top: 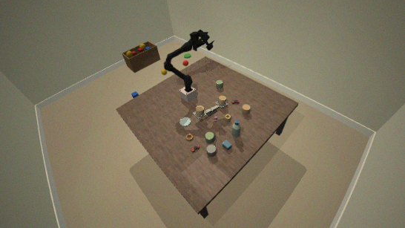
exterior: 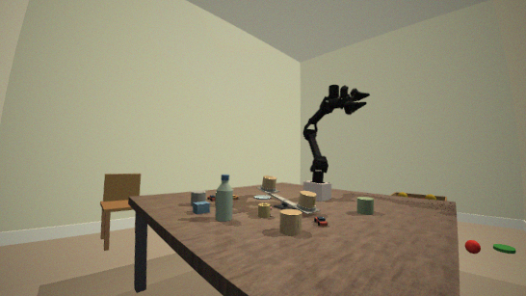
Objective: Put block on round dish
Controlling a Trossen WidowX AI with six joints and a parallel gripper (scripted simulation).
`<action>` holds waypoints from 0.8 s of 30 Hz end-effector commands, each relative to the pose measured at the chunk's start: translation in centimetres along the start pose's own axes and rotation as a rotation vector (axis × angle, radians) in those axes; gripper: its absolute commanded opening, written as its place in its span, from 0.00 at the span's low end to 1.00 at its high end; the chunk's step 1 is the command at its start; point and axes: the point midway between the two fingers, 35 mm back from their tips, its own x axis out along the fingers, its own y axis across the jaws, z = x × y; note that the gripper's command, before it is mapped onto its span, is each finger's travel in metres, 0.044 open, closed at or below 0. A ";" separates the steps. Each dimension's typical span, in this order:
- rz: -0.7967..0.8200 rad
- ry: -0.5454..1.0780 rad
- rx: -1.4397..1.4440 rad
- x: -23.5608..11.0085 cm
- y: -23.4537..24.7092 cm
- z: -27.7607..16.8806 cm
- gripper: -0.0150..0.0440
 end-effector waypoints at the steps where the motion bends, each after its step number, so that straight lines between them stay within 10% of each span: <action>1: -0.158 -0.049 -0.013 -0.9 -4.2 0.0 1.00; 24: -0.937 -0.173 -0.025 -11.7 -21.2 -2.3 1.00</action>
